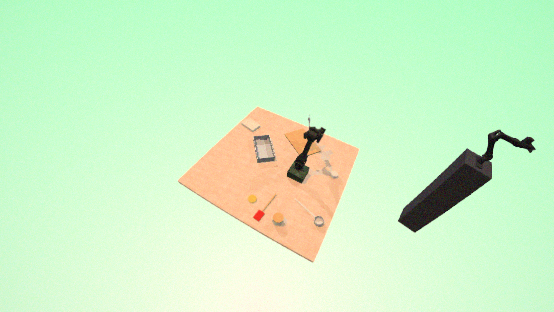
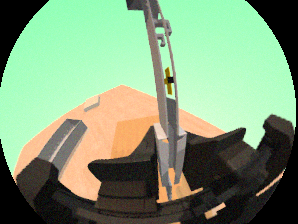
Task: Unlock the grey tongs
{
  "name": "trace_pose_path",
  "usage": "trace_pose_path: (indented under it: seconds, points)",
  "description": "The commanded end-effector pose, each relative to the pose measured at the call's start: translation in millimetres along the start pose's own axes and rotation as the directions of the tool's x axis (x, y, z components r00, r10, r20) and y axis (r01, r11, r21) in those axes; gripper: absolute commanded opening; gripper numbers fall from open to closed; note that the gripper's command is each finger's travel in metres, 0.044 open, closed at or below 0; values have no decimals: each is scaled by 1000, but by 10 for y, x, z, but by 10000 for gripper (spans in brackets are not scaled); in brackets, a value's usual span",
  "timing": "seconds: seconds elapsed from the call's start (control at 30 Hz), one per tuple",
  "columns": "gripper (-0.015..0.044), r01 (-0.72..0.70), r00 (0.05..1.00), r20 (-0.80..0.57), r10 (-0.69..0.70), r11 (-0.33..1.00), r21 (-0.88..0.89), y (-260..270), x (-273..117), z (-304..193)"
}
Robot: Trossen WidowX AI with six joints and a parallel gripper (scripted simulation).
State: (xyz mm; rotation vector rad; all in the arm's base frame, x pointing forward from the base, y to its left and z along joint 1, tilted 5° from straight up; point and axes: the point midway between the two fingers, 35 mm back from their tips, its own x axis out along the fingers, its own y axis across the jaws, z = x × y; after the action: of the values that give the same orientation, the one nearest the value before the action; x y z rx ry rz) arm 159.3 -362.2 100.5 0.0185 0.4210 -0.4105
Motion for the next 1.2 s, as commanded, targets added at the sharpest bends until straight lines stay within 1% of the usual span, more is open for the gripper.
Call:
trace_pose_path:
  seconds: [0.0, 0.7, 0.83, 1.17]
  points:
    - [-150, -1, 1000, 12, 1, 1000, -5, 3, -13, 42]
    - [-150, 0, 1000, 4, 0, 1000, -1, -5, -2, 39]
    - [-150, 4, 999, -39, -4, 1000, 18, -46, 64, 25]
    - [-150, 22, 980, -198, -6, 997, 79, -140, 268, -35]
